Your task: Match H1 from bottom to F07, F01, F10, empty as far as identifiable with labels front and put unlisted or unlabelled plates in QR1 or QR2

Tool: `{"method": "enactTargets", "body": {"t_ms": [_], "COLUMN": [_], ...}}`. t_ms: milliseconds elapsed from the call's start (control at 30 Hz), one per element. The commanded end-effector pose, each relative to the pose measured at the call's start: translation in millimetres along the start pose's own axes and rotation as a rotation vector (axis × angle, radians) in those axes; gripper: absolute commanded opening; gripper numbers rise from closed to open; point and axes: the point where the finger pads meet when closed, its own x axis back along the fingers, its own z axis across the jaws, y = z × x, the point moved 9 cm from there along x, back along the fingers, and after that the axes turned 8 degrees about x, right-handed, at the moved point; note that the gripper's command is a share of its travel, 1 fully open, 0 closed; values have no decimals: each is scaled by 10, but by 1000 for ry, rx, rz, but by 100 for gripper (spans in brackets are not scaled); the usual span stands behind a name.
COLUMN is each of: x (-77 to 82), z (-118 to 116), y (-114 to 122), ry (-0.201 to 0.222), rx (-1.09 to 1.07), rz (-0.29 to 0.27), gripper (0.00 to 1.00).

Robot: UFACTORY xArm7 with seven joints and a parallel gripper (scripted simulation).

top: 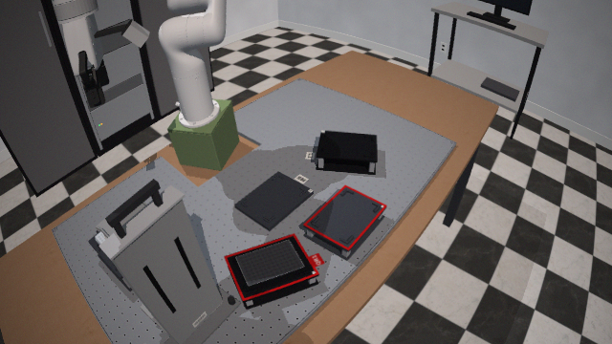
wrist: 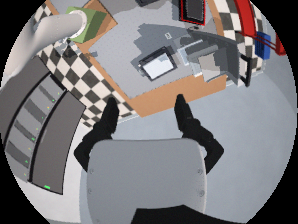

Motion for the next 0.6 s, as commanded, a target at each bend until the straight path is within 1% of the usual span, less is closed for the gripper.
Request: {"method": "enactTargets", "body": {"t_ms": [0, 367, 433, 500, 567], "x": [15, 15, 15, 15, 15], "z": [4, 4, 4, 4, 4], "y": [2, 1, 1, 2, 2], "ry": [4, 4, 4, 3, 3], "rx": [110, 477, 477, 544, 548], "rz": [-2, -2, -2, -3, -3], "gripper": [100, 100, 100, 100, 100]}}
